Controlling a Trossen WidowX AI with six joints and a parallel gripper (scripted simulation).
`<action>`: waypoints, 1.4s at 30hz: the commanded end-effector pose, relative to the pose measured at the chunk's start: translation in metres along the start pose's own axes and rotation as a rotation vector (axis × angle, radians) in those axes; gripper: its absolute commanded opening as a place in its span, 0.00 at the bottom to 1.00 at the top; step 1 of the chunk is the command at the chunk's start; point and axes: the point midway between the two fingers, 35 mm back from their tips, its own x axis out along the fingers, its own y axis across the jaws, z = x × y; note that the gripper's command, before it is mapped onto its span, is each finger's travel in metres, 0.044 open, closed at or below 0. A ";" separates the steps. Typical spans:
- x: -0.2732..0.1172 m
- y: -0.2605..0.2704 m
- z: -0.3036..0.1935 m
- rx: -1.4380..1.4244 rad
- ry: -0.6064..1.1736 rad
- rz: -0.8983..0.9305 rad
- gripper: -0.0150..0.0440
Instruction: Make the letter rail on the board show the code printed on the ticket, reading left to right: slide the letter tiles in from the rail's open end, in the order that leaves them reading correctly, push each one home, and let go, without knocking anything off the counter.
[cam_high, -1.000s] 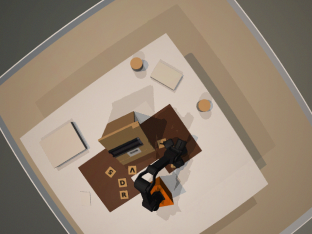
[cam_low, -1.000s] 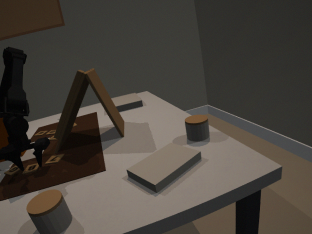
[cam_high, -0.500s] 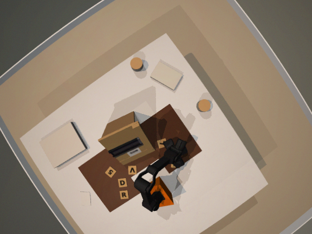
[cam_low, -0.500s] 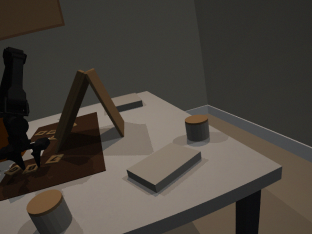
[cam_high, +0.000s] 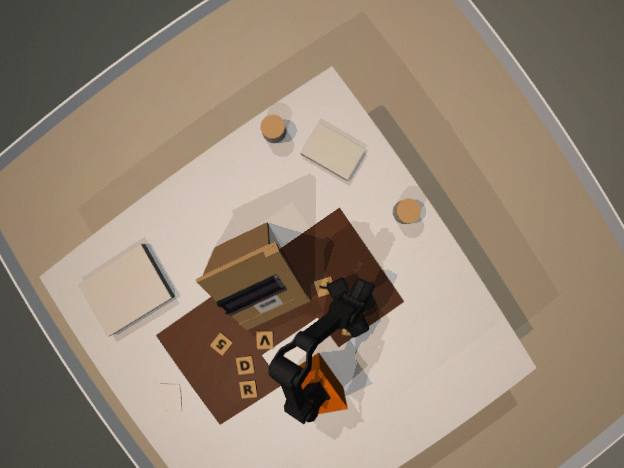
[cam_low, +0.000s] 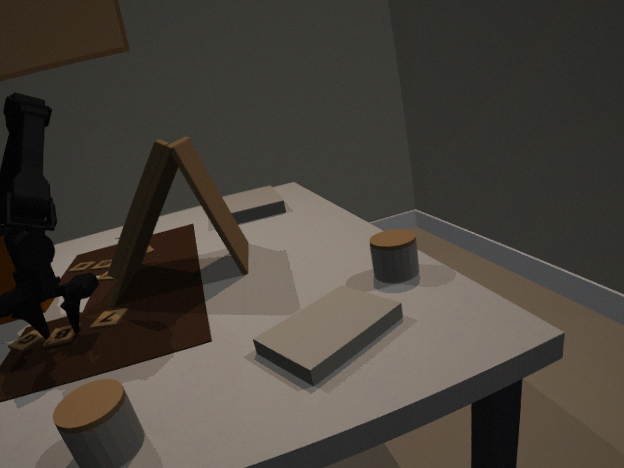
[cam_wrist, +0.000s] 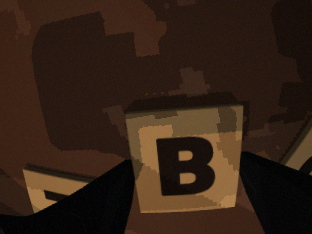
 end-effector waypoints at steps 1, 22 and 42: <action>-0.003 0.000 0.000 -0.006 -0.003 -0.001 0.25; -0.012 -0.001 0.000 -0.005 -0.004 -0.001 0.25; -0.019 -0.002 -0.001 -0.005 -0.004 -0.001 0.25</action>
